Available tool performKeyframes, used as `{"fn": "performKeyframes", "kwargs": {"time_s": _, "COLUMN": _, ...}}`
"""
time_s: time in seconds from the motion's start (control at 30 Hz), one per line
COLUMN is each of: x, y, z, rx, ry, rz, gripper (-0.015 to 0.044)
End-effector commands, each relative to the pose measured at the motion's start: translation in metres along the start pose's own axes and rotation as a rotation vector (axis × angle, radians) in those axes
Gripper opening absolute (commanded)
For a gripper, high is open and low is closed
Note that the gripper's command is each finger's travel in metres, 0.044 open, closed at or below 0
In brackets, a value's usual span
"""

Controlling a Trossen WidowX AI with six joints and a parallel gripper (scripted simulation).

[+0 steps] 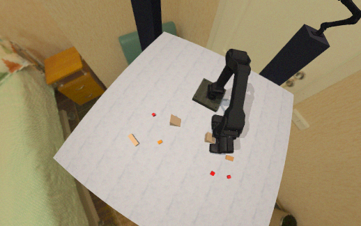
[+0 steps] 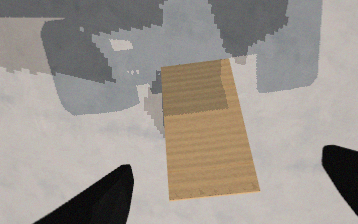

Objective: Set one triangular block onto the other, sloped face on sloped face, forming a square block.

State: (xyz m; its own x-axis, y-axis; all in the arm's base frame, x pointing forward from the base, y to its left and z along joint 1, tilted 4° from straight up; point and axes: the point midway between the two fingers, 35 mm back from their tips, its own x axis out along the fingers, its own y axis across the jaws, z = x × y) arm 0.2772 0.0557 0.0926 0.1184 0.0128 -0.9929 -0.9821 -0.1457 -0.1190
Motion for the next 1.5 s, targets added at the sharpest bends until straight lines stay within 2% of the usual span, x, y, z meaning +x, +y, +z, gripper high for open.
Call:
{"fn": "performKeyframes", "kwargs": {"time_s": 0.0, "x": 0.002, "y": 0.0, "z": 0.0, "rx": 0.0, "ry": 0.0, "rz": 0.004, "gripper": 0.044}}
{"fn": "performKeyframes", "kwargs": {"time_s": 0.2, "x": -0.001, "y": 0.001, "z": -0.004, "rx": -0.003, "ry": -0.027, "rz": 0.016, "gripper": 0.044}}
{"fn": "performKeyframes", "kwargs": {"time_s": 0.33, "x": -0.01, "y": 0.003, "z": -0.028, "rx": -0.011, "ry": -0.204, "rz": 0.061, "gripper": 0.044}}
{"fn": "performKeyframes", "kwargs": {"time_s": 0.5, "x": -0.029, "y": 0.003, "z": -0.055, "rx": -0.001, "ry": -0.414, "rz": 0.022, "gripper": 0.044}}
{"fn": "performKeyframes", "kwargs": {"time_s": 0.73, "x": -0.028, "y": 0.003, "z": -0.056, "rx": 0.0, "ry": -0.422, "rz": 0.018, "gripper": 0.044}}
{"fn": "performKeyframes", "kwargs": {"time_s": 1.47, "x": 0.005, "y": 0.0, "z": -0.043, "rx": 0.0, "ry": -0.422, "rz": 0.018, "gripper": 0.044}}
